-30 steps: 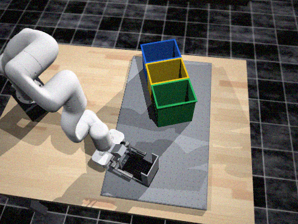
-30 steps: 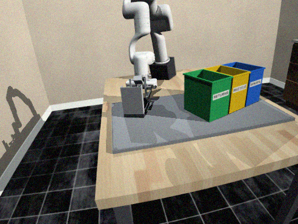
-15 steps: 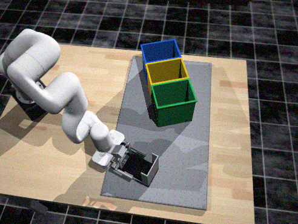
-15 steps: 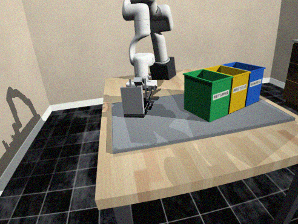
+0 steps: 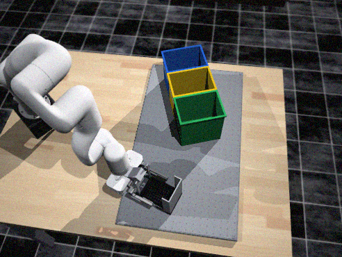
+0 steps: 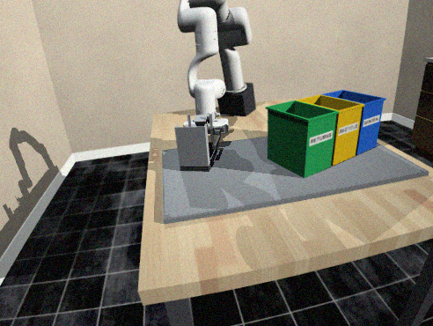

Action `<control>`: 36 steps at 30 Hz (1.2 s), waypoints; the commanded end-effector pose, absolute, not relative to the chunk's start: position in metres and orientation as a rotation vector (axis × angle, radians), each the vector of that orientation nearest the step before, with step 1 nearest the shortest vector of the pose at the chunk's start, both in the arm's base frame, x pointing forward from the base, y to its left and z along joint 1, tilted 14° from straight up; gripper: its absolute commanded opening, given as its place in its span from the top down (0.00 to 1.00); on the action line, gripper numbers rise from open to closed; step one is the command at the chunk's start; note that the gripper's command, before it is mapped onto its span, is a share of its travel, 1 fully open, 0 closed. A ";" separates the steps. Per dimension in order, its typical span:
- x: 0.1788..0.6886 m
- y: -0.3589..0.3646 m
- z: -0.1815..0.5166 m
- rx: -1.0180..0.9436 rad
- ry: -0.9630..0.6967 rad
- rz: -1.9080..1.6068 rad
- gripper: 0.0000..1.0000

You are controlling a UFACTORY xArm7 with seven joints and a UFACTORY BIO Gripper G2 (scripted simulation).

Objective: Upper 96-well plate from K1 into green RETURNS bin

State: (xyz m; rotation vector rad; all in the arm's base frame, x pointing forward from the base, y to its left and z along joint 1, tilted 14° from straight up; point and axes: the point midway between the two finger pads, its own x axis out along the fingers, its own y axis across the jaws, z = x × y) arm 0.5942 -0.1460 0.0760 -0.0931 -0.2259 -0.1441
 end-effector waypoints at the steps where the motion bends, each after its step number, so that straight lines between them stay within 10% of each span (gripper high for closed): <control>1: 0.595 -0.146 0.074 -0.093 -0.229 -0.144 0.63; 19: 0.595 -0.146 0.075 -0.093 -0.229 -0.144 0.63; 20: 0.595 -0.146 0.075 -0.093 -0.229 -0.144 1.00; 36: 0.595 -0.146 0.075 -0.093 -0.229 -0.144 1.00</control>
